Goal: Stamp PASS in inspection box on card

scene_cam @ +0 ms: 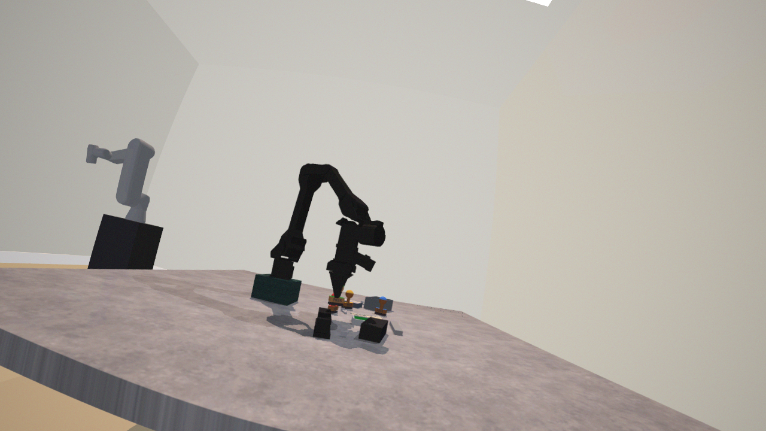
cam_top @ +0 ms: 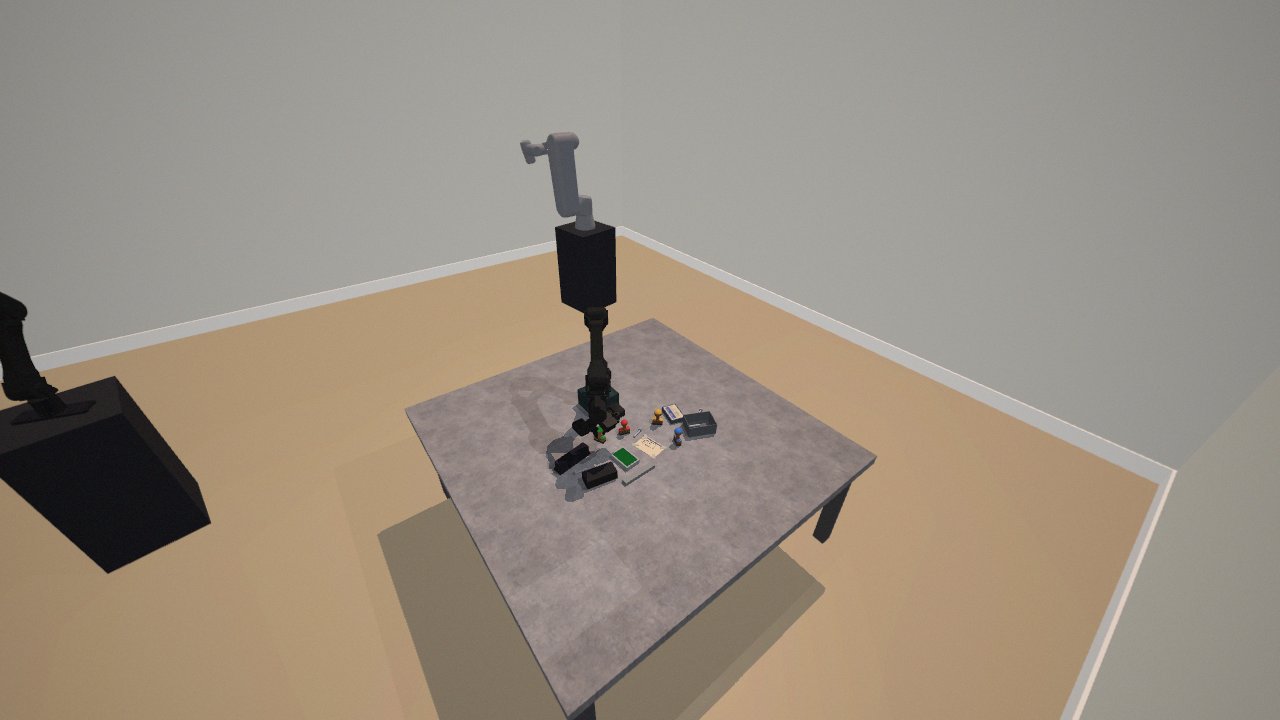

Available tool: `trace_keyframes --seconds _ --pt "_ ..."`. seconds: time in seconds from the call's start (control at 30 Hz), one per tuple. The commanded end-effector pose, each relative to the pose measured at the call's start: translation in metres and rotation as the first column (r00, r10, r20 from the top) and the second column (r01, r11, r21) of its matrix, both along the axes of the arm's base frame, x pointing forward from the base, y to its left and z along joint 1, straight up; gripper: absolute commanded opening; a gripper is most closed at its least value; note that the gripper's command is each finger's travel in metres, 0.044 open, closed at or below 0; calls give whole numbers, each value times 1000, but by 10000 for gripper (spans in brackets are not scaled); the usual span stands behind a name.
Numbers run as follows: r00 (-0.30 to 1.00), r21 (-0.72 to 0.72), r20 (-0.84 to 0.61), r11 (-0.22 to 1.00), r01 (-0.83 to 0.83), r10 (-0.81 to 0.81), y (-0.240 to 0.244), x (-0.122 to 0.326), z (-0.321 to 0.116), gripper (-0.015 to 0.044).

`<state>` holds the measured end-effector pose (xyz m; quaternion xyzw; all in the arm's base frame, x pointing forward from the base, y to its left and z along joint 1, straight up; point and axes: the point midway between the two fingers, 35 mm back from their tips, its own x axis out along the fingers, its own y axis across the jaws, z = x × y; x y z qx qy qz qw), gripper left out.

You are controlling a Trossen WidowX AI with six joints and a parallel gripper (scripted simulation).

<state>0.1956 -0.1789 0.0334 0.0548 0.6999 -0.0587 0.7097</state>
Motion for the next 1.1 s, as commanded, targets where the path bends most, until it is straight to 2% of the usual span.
trace_keyframes --seconds 0.0,1.07 --pt "1000 -2 5 1000 0 0 -1 1 4 0" --pt "1000 -1 5 1000 0 0 1 0 19 0"
